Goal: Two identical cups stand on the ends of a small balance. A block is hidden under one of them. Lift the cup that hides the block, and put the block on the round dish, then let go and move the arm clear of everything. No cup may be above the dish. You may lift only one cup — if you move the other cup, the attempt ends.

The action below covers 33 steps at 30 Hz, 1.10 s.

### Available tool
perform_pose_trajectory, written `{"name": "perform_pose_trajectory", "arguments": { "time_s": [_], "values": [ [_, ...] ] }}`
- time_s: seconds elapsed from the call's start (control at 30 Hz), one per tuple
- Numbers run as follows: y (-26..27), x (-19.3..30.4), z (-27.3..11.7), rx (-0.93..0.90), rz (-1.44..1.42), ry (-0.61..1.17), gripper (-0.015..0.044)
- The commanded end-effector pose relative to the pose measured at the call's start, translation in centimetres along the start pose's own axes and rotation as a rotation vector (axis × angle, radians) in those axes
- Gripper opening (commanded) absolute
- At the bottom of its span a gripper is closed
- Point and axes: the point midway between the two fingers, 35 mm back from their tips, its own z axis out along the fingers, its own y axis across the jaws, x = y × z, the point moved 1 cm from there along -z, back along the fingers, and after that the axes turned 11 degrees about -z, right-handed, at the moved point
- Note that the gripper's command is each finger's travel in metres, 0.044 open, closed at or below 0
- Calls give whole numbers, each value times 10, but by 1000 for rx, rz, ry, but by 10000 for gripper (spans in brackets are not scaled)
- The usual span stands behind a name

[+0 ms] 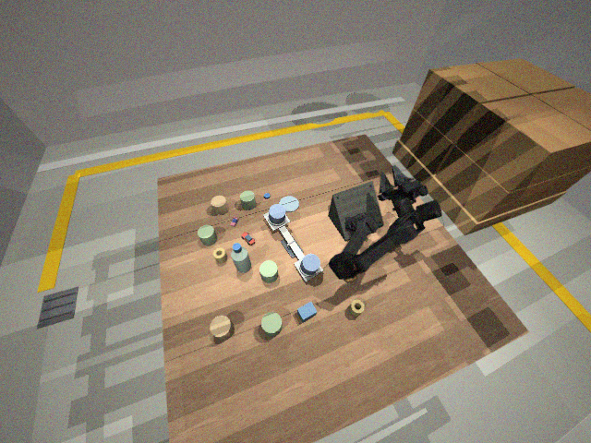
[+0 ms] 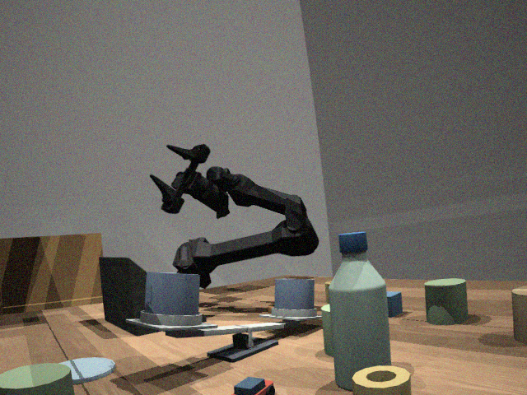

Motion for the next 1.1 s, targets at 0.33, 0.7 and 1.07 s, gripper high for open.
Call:
{"name": "perform_pose_trajectory", "arguments": {
  "time_s": [0.33, 0.7, 1.07],
  "values": [
    [-6, 6, 15, 28, -131, 138, 440],
    [-16, 21, 37, 45, -266, 347, 440],
    [-20, 48, 56, -11, -449, 604, 440]
  ]
}}
